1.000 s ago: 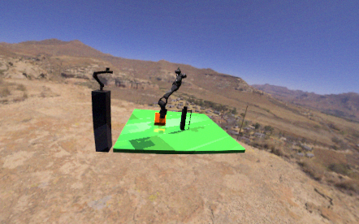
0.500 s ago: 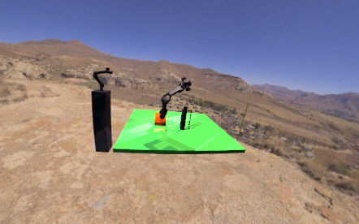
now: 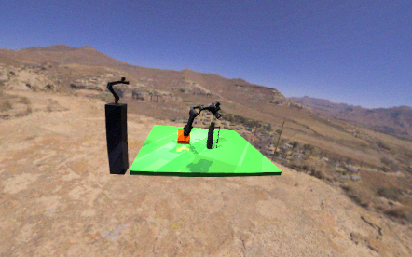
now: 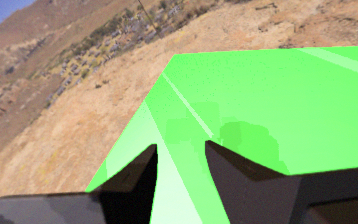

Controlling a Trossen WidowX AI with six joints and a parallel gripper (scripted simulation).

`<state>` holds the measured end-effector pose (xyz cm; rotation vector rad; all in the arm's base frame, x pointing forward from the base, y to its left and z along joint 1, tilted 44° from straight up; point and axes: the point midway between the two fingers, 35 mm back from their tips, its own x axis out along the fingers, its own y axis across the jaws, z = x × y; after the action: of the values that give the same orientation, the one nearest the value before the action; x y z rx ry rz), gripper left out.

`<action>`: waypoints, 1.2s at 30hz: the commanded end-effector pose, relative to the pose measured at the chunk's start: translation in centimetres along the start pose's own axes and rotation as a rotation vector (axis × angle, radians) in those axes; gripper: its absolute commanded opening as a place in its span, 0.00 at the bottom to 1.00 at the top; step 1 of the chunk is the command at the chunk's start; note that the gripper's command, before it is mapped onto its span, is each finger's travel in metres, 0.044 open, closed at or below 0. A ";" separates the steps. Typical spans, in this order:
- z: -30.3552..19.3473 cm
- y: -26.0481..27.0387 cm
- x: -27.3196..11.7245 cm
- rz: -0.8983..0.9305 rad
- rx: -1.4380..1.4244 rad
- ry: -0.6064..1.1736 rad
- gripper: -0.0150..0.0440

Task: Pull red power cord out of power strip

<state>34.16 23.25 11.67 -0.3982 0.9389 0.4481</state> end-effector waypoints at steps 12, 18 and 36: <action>-19.0 -11.5 0.0 -0.046 -0.959 1.067 0.53; -19.8 -12.1 -0.5 -0.011 -1.019 1.132 0.53; -19.8 -12.6 -1.0 -0.011 -1.019 1.132 0.53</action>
<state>27.10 2.94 3.33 -1.6945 1.7402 0.6862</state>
